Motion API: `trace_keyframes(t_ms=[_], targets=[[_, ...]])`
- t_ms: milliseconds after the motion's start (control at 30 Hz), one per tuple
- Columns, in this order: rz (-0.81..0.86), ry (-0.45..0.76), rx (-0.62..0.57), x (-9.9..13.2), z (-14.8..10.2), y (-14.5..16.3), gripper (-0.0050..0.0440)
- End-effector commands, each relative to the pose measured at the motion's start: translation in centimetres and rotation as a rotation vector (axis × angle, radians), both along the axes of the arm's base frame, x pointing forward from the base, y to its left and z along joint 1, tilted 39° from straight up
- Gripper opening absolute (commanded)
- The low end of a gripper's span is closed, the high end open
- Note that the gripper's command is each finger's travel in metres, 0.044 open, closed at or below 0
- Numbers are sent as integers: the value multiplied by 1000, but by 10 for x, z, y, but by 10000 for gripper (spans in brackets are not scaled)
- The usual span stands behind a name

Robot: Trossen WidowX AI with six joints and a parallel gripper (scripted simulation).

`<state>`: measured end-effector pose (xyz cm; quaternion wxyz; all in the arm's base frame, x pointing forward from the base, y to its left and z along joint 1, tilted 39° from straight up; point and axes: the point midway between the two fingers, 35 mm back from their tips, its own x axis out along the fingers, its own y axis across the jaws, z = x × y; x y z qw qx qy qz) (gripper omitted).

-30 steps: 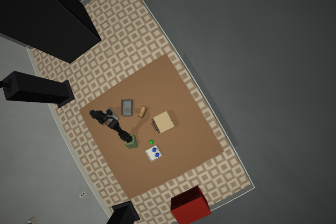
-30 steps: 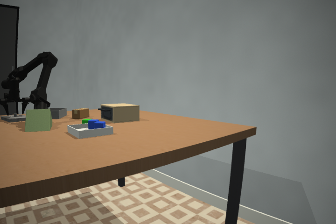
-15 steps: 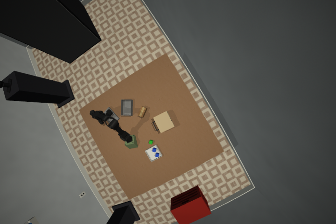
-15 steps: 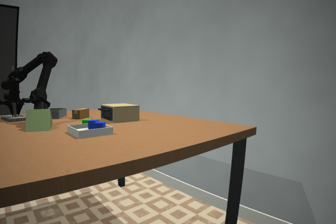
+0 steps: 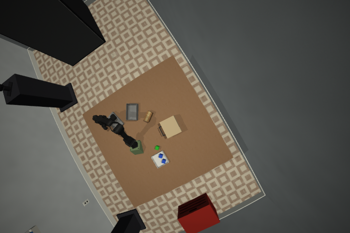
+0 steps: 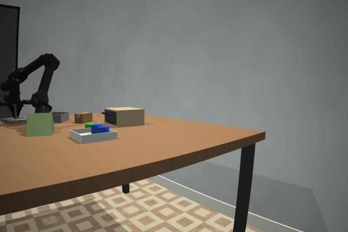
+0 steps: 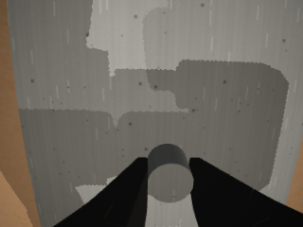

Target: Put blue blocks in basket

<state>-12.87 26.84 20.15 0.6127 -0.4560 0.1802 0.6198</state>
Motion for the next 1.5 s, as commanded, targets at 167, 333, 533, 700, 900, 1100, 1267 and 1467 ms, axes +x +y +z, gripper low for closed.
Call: trace_keyframes(t_ms=[167, 333, 533, 700, 900, 1100, 1267, 1467], targets=[[1, 6, 13, -2, 13, -6, 0], [1, 6, 13, -8, 39, -26, 0], [1, 6, 13, -12, 59, -43, 0], [1, 6, 13, -16, 79, -58, 0], [-88, 75, 32, 12, 88, -53, 0], [-177, 143, 50, 46, 98, -49, 0], [-319, 252, 80, 94, 108, -49, 0], [-445, 348, 106, 149, 115, -55, 0]])
